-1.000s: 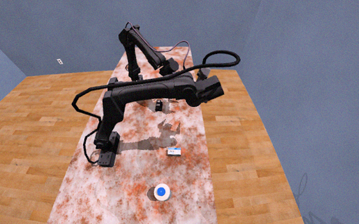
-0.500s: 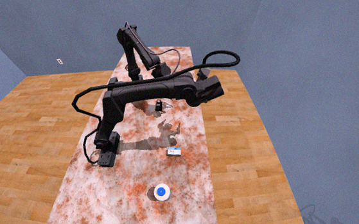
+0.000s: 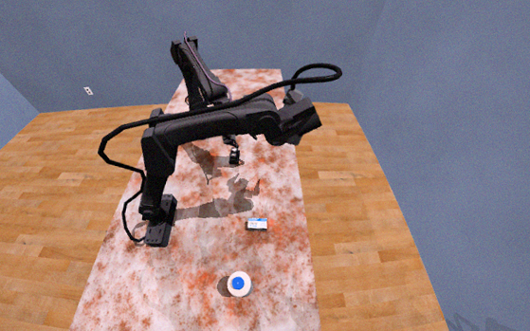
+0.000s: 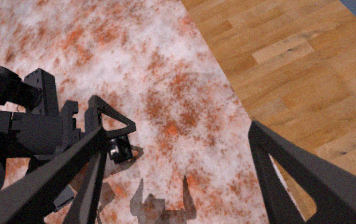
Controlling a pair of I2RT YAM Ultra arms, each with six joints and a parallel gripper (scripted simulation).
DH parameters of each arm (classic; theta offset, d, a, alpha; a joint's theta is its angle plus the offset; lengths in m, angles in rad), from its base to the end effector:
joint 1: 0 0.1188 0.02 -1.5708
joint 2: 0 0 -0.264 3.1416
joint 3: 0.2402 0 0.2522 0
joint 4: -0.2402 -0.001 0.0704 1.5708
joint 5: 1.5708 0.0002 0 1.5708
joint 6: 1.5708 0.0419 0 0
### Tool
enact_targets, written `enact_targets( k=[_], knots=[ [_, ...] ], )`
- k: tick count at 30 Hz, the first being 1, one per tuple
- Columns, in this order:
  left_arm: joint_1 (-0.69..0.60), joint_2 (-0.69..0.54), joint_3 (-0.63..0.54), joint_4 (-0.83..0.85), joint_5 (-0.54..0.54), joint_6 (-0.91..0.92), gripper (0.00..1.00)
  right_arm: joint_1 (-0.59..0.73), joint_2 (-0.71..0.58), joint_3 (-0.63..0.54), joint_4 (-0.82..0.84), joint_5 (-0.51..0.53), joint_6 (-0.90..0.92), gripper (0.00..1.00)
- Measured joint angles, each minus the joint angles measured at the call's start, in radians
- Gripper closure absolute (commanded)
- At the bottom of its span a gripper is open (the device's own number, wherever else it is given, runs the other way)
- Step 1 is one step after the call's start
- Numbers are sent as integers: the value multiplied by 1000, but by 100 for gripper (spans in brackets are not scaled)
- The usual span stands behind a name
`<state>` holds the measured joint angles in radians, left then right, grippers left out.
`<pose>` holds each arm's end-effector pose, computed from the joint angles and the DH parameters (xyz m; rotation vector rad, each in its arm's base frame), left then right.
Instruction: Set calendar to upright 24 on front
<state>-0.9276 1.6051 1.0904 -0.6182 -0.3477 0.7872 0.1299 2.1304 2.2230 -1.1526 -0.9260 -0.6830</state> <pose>0.2031 -0.2454 0.2148 1.9372 1.8136 0.4231 0.4368 0.0918 0.3414 -1.1631 1.9579 0.9235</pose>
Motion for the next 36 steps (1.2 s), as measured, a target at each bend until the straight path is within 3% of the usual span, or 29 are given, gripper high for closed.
enact_targets(
  k=[14,27,36],
  knots=[
    [-107,-34,-10,-168,10,404,0,128,-280,-112,-46,132,89,0],
    [-203,-67,-25,-309,21,749,0,289,-640,-259,-93,289,203,0],
    [-283,-95,-25,-414,29,1007,0,458,-1022,-459,-148,457,325,0]
  ],
)
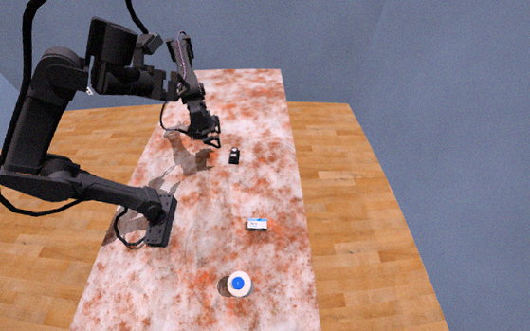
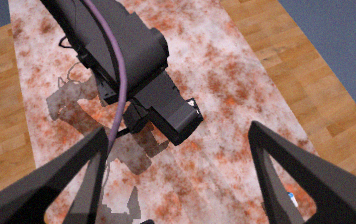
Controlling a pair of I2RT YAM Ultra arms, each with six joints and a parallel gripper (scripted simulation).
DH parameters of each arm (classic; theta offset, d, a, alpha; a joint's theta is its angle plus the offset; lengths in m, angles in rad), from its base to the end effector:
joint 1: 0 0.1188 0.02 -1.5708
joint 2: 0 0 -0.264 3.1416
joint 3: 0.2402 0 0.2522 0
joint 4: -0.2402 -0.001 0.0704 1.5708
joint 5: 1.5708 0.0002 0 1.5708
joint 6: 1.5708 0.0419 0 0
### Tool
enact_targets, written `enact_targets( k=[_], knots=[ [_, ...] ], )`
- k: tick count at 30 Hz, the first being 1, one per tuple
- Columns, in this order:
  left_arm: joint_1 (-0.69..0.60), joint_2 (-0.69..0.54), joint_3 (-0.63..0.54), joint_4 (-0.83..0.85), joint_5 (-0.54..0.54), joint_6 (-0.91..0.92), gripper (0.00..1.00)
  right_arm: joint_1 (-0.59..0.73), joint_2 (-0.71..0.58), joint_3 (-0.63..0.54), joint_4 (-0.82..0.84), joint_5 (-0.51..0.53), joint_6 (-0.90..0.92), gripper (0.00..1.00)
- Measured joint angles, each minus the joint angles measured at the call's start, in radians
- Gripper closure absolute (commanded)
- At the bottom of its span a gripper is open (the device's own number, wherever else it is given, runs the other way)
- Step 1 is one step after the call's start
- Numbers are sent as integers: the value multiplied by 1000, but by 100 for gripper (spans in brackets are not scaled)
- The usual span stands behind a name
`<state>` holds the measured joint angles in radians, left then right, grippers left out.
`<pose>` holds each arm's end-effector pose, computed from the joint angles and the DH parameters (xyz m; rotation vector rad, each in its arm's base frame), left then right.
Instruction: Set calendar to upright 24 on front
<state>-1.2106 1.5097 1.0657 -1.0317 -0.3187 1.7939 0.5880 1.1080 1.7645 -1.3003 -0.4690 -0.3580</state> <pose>0.1053 -0.2394 0.2216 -3.0882 -0.2357 -0.5191 0.1101 0.0974 0.4872 -1.2319 1.8326 0.6461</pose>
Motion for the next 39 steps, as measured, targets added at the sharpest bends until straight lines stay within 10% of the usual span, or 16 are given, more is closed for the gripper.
enact_targets(
  k=[19,34,39],
  knots=[
    [-40,-16,-13,-58,2,137,0,180,-784,-310,-114,322,230,0],
    [-40,-16,-13,-59,2,137,0,483,-996,-405,-148,463,320,0],
    [-40,-16,-13,-59,8,123,34,483,-996,-404,-143,468,325,0]
  ],
)
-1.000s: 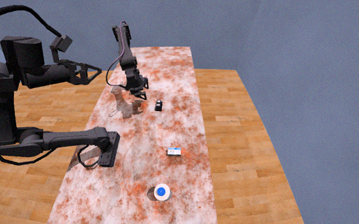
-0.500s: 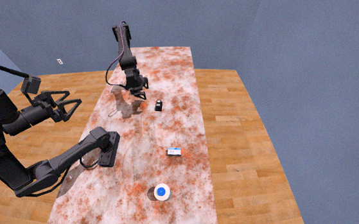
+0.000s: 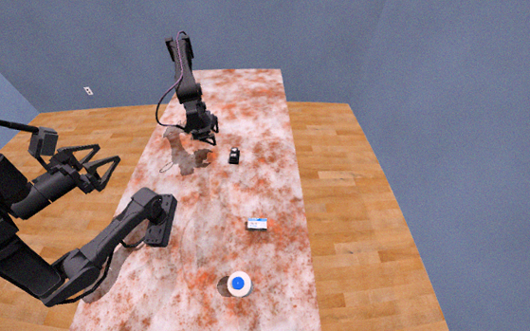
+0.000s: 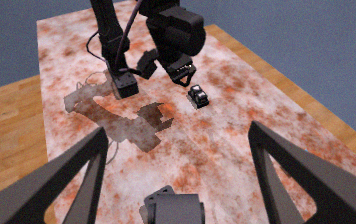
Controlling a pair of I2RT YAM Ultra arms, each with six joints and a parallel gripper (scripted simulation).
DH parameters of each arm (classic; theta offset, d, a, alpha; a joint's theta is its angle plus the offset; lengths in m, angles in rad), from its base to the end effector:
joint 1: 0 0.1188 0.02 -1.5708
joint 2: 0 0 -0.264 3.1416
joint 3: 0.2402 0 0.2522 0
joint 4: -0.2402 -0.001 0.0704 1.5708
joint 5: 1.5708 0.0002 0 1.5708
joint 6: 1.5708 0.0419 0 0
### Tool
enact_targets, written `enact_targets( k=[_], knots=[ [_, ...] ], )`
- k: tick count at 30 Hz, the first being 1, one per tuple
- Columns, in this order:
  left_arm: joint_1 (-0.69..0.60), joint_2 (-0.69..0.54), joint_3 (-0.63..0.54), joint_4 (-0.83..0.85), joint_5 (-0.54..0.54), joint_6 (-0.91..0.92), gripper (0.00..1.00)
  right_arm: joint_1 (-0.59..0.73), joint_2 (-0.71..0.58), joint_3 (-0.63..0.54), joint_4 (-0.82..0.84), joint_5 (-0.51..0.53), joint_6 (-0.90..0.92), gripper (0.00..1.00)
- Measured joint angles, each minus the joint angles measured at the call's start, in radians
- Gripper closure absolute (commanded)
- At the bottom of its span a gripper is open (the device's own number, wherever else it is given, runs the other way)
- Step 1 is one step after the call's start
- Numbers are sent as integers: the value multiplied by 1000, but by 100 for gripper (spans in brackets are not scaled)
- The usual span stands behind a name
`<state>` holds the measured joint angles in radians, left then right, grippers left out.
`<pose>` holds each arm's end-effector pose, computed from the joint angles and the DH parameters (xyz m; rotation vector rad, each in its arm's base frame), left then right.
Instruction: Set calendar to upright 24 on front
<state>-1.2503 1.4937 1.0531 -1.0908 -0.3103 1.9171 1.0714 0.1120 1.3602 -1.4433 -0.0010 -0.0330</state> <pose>0.0922 -0.2338 0.2216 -3.0411 0.0299 -0.4691 -0.0543 -0.0973 0.3777 -0.9595 1.5559 0.7461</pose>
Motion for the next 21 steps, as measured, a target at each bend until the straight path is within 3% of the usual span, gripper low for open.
enact_targets(
  k=[1,21],
  knots=[
    [0,0,0,0,2,-6,45,0,0,0,2,0,0,0],
    [173,152,43,80,160,-568,45,-192,143,-249,260,-81,-43,0]
  ],
)
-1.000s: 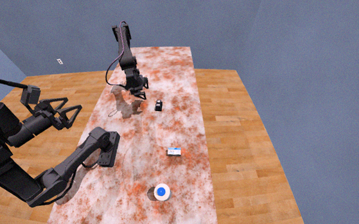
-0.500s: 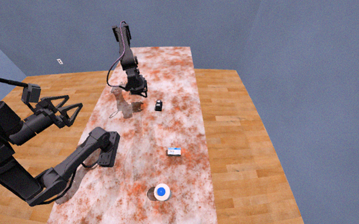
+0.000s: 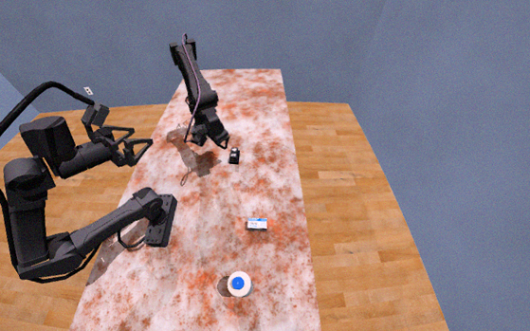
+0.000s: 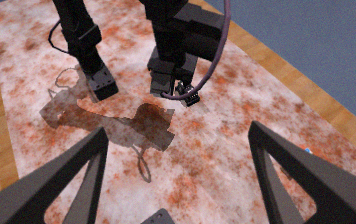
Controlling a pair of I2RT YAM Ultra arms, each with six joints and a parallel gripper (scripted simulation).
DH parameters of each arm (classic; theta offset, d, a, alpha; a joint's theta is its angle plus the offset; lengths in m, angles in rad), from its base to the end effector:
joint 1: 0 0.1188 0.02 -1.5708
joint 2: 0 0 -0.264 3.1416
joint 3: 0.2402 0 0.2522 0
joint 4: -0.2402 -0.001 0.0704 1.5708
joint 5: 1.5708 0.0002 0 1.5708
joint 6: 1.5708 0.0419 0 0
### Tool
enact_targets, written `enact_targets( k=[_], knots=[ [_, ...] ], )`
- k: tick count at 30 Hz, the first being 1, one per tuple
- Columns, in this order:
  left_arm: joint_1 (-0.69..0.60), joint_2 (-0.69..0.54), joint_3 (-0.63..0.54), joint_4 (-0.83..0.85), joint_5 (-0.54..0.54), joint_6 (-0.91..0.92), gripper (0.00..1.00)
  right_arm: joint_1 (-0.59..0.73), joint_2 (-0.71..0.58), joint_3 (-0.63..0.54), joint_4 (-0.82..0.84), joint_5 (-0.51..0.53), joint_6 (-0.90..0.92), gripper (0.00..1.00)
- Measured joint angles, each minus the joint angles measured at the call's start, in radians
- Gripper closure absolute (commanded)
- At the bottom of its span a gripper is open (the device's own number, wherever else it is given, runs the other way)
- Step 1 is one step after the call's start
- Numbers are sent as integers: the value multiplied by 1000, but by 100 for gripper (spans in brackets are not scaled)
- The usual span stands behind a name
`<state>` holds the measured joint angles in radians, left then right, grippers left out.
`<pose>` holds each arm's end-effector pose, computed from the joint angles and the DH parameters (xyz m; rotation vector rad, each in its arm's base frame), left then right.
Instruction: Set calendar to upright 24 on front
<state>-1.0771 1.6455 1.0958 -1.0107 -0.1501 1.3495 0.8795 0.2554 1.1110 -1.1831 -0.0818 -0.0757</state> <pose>0.1395 -0.2439 0.1934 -2.9248 -1.0938 -0.2348 -0.0123 -0.0079 0.3735 -0.9448 1.7014 0.6184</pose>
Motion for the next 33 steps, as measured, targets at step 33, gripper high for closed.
enact_targets(
  k=[33],
  knots=[
    [197,200,72,85,143,-612,45,-217,134,-198,182,-92,-36,0]
  ],
)
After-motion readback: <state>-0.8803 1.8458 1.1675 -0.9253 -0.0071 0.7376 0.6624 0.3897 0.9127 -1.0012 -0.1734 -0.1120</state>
